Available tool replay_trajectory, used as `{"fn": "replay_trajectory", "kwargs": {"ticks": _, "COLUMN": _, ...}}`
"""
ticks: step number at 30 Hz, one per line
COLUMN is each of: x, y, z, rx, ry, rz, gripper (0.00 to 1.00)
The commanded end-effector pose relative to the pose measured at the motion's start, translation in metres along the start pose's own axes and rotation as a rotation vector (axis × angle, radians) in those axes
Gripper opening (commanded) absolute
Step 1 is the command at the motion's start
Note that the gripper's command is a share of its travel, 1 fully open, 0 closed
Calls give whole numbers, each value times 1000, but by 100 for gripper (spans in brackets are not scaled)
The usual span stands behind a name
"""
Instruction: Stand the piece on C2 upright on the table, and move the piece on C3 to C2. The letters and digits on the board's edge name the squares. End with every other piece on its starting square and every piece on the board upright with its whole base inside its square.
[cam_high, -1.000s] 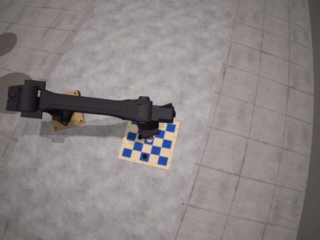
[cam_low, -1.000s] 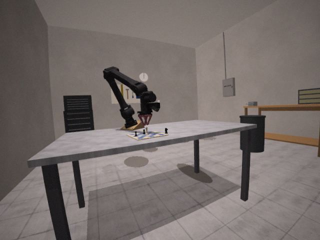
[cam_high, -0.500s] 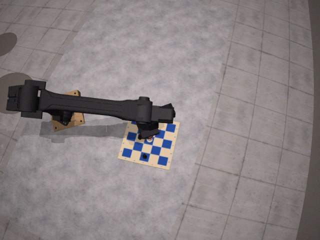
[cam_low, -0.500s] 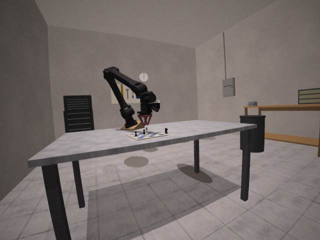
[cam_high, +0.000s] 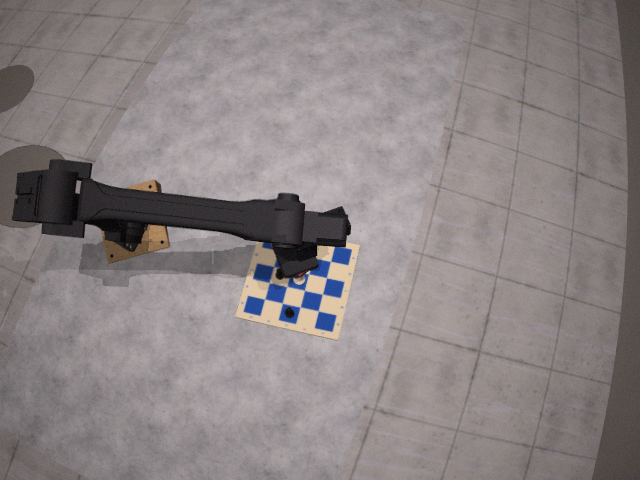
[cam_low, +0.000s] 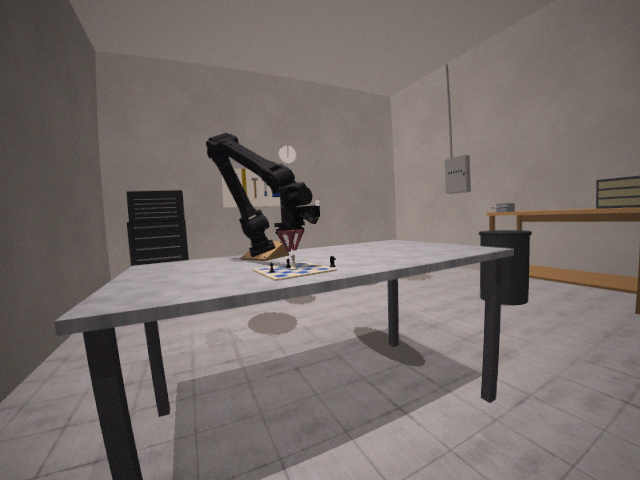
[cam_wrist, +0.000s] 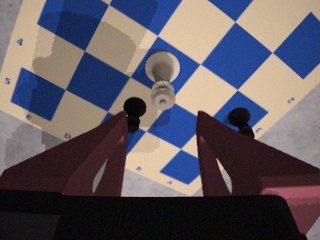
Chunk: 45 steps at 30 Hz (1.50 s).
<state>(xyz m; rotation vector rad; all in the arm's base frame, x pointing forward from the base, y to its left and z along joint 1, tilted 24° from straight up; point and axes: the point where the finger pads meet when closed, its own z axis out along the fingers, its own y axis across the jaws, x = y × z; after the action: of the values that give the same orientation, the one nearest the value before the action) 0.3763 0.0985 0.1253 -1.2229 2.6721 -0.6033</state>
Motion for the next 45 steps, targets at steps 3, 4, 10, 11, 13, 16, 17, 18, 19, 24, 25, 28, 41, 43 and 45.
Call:
{"fn": "replay_trajectory", "kwargs": {"ticks": 3, "x": -8, "y": -14, "z": -7, "rx": 13, "ry": -31, "rz": 19, "gripper": 40}}
{"fn": "replay_trajectory", "kwargs": {"ticks": 4, "x": -8, "y": -14, "z": -7, "rx": 13, "ry": -31, "rz": 19, "gripper": 40}}
{"fn": "replay_trajectory", "kwargs": {"ticks": 10, "x": -8, "y": -14, "z": -7, "rx": 13, "ry": -31, "rz": 19, "gripper": 40}}
{"fn": "replay_trajectory", "kwargs": {"ticks": 11, "x": -8, "y": -14, "z": -7, "rx": 13, "ry": -31, "rz": 19, "gripper": 40}}
{"fn": "replay_trajectory", "kwargs": {"ticks": 13, "x": -9, "y": -14, "z": -7, "rx": 13, "ry": -31, "rz": 19, "gripper": 40}}
{"fn": "replay_trajectory", "kwargs": {"ticks": 16, "x": -11, "y": -16, "z": -8, "rx": 14, "ry": -33, "rz": 20, "gripper": 40}}
{"fn": "replay_trajectory", "kwargs": {"ticks": 17, "x": -12, "y": -16, "z": -8, "rx": 15, "ry": -34, "rz": 20, "gripper": 40}}
{"fn": "replay_trajectory", "kwargs": {"ticks": 18, "x": -12, "y": -17, "z": -8, "rx": 15, "ry": -35, "rz": 21, "gripper": 40}}
{"fn": "replay_trajectory", "kwargs": {"ticks": 19, "x": -13, "y": -17, "z": -8, "rx": 15, "ry": -35, "rz": 21, "gripper": 40}}
{"fn": "replay_trajectory", "kwargs": {"ticks": 24, "x": -14, "y": -18, "z": -9, "rx": 16, "ry": -37, "rz": 22, "gripper": 40}}
{"fn": "replay_trajectory", "kwargs": {"ticks": 25, "x": -14, "y": -18, "z": -9, "rx": 16, "ry": -37, "rz": 22, "gripper": 40}}
{"fn": "replay_trajectory", "kwargs": {"ticks": 28, "x": -14, "y": -18, "z": -9, "rx": 16, "ry": -37, "rz": 22, "gripper": 40}}
{"fn": "replay_trajectory", "kwargs": {"ticks": 41, "x": -14, "y": -18, "z": -9, "rx": 16, "ry": -37, "rz": 22, "gripper": 40}}
{"fn": "replay_trajectory", "kwargs": {"ticks": 43, "x": -14, "y": -18, "z": -9, "rx": 16, "ry": -37, "rz": 22, "gripper": 40}}
{"fn": "replay_trajectory", "kwargs": {"ticks": 45, "x": -14, "y": -18, "z": -9, "rx": 16, "ry": -37, "rz": 22, "gripper": 40}}
